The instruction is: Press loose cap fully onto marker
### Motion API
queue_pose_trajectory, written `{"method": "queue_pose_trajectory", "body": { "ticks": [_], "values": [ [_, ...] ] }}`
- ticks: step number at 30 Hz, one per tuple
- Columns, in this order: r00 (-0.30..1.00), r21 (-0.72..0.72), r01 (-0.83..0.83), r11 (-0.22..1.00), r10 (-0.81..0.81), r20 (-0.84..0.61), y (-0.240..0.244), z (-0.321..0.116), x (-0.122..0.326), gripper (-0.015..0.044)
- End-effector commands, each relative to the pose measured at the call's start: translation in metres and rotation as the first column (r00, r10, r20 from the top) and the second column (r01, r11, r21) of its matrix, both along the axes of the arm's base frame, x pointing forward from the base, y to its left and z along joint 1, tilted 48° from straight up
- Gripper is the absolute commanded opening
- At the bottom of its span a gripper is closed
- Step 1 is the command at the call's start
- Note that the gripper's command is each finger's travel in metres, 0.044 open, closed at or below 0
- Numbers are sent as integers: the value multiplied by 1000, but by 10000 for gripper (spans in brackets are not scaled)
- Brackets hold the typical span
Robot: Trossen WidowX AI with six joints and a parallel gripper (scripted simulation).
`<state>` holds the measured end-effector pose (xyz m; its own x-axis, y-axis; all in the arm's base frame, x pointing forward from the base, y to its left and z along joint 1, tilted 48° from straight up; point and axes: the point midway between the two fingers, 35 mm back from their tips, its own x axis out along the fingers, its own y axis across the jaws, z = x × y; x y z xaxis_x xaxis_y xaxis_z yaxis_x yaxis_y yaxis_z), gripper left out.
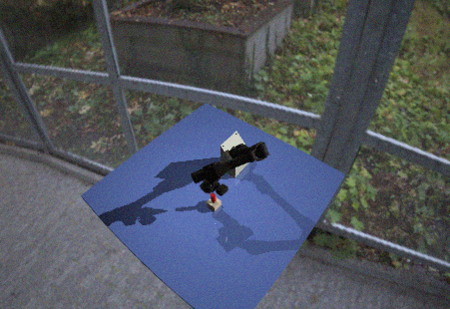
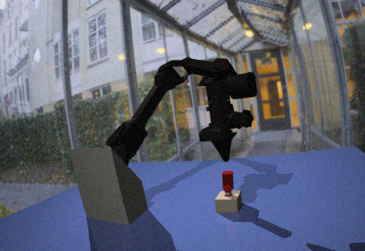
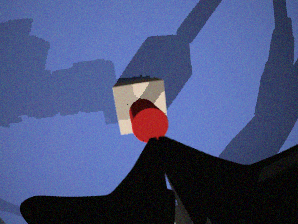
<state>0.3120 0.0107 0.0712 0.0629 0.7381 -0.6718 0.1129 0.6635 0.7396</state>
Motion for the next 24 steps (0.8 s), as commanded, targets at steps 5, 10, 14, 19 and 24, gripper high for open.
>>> {"method": "queue_pose_trajectory", "body": {
  "ticks": [5,10,14,19,24],
  "values": [
    [999,0,-24,1000,24,25,2,-2,0,0],
    [999,0,-24,1000,24,25,6,-6,0,0],
    [999,0,-24,1000,24,25,10,-10,1,0],
    [999,0,-24,1000,24,25,16,-15,1,0],
    [999,1,-24,1000,24,25,22,-20,1,0]
  ]
}}
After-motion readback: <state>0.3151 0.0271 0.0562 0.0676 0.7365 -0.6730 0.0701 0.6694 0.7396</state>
